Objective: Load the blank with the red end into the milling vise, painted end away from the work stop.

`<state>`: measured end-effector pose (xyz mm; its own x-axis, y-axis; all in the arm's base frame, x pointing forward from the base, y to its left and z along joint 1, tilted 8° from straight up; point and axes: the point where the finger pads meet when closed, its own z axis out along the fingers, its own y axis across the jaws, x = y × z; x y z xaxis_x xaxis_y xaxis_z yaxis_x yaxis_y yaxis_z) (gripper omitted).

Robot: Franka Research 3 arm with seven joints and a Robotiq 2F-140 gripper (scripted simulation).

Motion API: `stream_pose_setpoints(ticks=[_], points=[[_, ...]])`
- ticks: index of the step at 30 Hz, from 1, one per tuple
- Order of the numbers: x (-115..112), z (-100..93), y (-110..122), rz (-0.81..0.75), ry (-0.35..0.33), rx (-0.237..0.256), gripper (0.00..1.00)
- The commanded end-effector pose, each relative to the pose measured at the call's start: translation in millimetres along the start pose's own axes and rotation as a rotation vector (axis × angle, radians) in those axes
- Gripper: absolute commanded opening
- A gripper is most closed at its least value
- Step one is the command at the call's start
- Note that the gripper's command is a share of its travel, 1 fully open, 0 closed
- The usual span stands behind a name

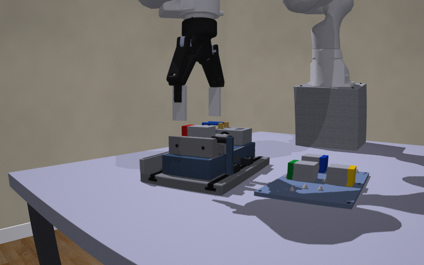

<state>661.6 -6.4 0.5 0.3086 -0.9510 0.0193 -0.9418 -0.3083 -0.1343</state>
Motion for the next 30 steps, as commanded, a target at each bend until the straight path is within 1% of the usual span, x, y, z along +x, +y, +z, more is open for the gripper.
stream_pose_setpoints(ticks=[1, 30], points=[[0.3, -2.6, 0.2, -0.003, 0.003, -0.002, 1.0], [-0.9, -3.5, -0.5, -0.002, 0.001, -0.001, 1.0]])
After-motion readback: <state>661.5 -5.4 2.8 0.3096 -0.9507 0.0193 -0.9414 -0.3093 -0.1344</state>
